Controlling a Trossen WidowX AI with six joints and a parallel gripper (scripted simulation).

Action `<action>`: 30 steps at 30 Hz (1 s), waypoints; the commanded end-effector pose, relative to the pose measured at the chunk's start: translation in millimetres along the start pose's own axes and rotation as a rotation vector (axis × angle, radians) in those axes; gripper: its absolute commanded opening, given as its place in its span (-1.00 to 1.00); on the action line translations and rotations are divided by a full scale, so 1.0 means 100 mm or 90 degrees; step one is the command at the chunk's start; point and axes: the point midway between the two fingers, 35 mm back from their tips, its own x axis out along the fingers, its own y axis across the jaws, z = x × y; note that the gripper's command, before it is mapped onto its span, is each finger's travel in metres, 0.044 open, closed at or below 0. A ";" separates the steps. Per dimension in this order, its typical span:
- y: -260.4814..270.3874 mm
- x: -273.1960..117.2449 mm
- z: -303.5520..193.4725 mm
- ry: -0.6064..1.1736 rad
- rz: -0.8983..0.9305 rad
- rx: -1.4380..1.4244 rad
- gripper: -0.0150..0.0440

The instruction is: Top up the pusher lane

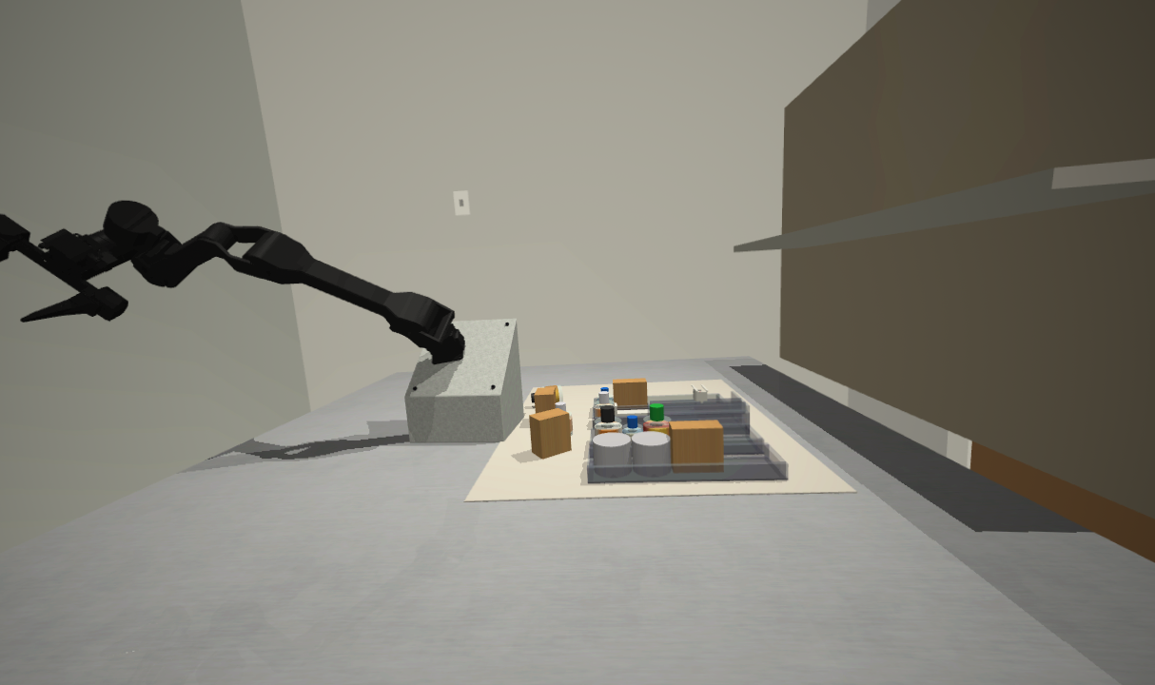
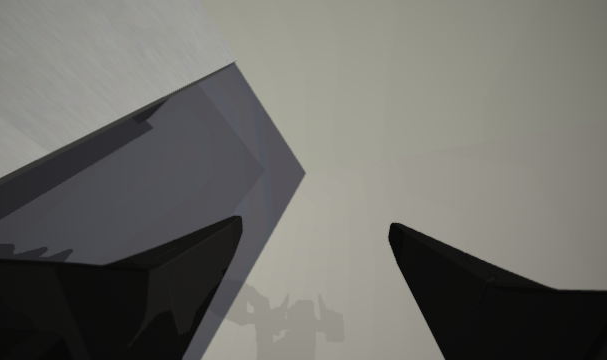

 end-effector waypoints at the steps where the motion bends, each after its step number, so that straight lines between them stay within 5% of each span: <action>1: -0.01 -0.02 -0.01 0.003 -0.003 0.003 0.95; 18: -0.69 -2.29 -0.36 0.242 -0.327 0.262 1.00; 30: -0.79 -4.03 -0.11 0.383 -0.643 0.364 1.00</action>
